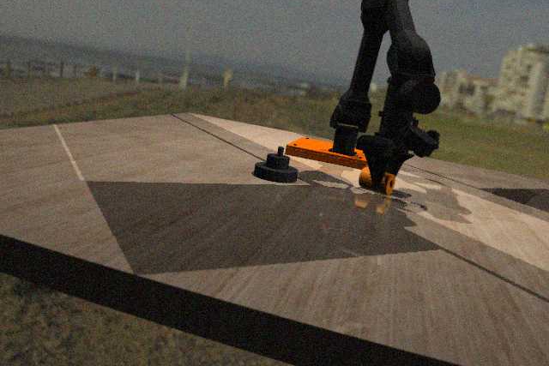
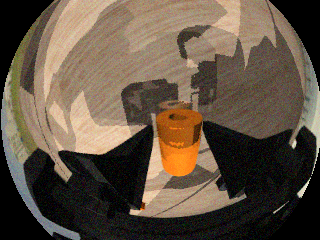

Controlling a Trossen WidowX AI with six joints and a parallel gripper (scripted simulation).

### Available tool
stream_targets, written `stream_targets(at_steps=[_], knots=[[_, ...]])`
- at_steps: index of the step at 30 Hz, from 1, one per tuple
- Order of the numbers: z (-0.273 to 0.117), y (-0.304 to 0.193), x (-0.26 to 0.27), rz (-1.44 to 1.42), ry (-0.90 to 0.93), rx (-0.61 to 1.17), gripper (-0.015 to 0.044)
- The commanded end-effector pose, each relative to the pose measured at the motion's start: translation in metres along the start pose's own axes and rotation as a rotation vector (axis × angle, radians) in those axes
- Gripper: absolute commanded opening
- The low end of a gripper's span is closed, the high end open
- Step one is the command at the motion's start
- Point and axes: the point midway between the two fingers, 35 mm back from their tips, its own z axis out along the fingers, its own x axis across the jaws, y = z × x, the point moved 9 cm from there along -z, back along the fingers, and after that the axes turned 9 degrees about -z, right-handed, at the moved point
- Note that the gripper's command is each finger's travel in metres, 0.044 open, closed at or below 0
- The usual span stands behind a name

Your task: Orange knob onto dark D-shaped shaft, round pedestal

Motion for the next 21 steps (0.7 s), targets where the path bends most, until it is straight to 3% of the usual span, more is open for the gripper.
stream_targets(at_steps=[1,13,21], knots=[[0.0004,0.0003,0.0001,-0.002,0.002,-0.005,0.0240],[0.0004,0.0003,0.0001,-0.002,0.002,-0.005,0.0180],[-0.0023,-0.0088,0.0013,0.000,-0.008,-0.066,0.0179]])
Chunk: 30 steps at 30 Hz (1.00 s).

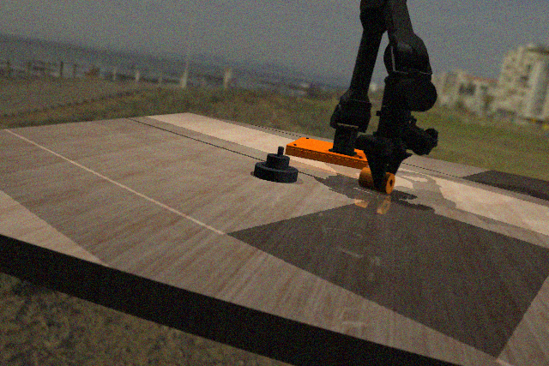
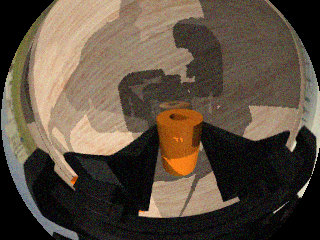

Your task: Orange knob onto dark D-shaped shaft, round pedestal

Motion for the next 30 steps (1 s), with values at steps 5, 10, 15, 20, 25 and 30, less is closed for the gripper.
stream_targets(at_steps=[5,10,15,20,25,30], knots=[[-0.005,-0.018,0.003,0.000,-0.020,-0.126,0.0179],[-0.006,-0.030,0.004,0.000,-0.034,-0.209,0.0179],[-0.007,-0.042,0.006,0.000,-0.047,-0.294,0.0179],[-0.006,-0.054,0.008,0.000,-0.061,-0.378,0.0179],[-0.005,-0.067,0.010,0.000,-0.074,-0.463,0.0179],[-0.002,-0.079,0.012,0.000,-0.088,-0.547,0.0179]])
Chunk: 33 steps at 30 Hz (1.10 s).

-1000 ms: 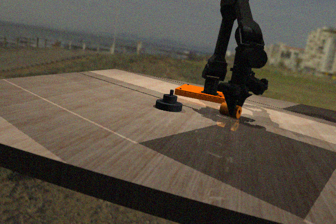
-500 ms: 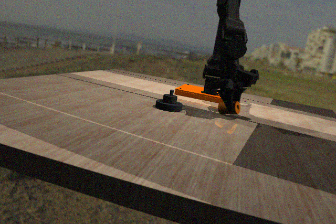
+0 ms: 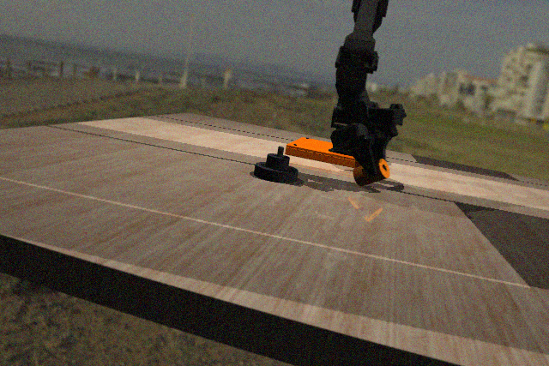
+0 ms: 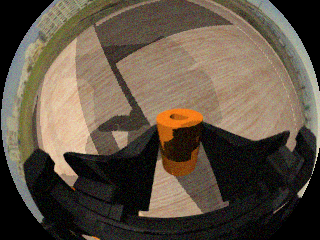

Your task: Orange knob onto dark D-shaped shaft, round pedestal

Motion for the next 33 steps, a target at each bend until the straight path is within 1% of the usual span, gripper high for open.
stream_targets(at_steps=[1,17,33], knots=[[-0.003,-0.008,0.002,-0.004,-0.011,-0.059,0.0179],[-0.007,-0.048,0.008,-0.004,-0.053,-0.330,0.0179],[0.000,-0.087,0.015,-0.003,-0.094,-0.600,0.0179]])
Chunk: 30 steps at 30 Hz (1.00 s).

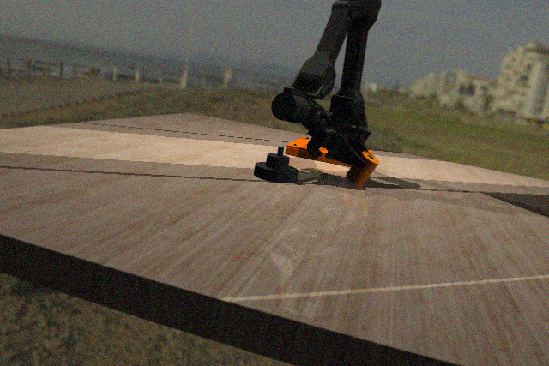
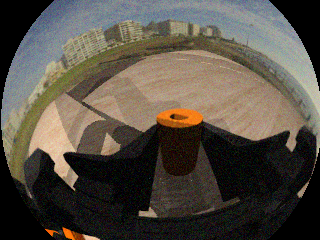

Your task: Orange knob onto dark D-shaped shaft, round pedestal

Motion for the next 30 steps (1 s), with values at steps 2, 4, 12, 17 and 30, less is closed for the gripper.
stream_targets(at_steps=[2,4,12,17,30], knots=[[-0.003,-0.010,0.003,0.001,-0.011,-0.077,0.0179],[-0.004,-0.015,0.003,0.001,-0.016,-0.110,0.0179],[-0.005,-0.017,0.004,0.004,-0.017,-0.120,0.0205],[-0.005,-0.017,0.004,0.004,-0.017,-0.120,0.0260],[-0.005,-0.017,0.004,0.004,-0.017,-0.120,0.0260]])
